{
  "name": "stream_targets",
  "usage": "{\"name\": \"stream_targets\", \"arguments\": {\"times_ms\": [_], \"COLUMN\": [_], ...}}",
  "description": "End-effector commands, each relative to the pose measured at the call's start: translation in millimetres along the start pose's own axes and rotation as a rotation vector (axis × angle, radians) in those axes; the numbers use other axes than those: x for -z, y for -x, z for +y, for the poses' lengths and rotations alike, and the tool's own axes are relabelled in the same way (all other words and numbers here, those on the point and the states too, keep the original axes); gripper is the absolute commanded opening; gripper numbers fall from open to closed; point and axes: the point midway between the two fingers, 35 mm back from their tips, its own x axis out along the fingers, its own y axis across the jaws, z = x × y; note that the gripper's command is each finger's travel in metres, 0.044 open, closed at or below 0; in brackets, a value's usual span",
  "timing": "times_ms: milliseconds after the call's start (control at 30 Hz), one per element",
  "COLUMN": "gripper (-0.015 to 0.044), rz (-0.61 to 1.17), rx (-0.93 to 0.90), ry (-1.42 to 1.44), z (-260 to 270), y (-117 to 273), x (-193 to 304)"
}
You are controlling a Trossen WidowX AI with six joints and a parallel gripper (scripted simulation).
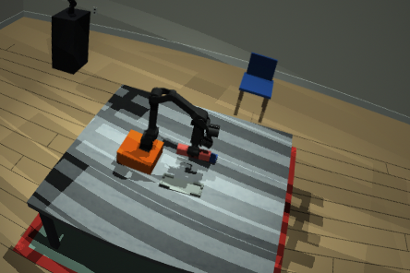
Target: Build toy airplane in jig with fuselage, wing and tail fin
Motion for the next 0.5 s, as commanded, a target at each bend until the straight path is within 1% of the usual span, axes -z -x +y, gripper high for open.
{"name": "stream_targets", "arguments": {"times_ms": [0,133,467], "gripper": [0.0000,0.0000,0.0000], "rz": [-0.007,-0.007,-0.007], "rx": [-0.005,-0.005,-0.003], "ry": [0.006,0.005,-0.007], "z": [0.4,-1.3,-27.9], "y": [12.8,12.4,-1.6], "x": [0.9,0.6,-4.6]}}
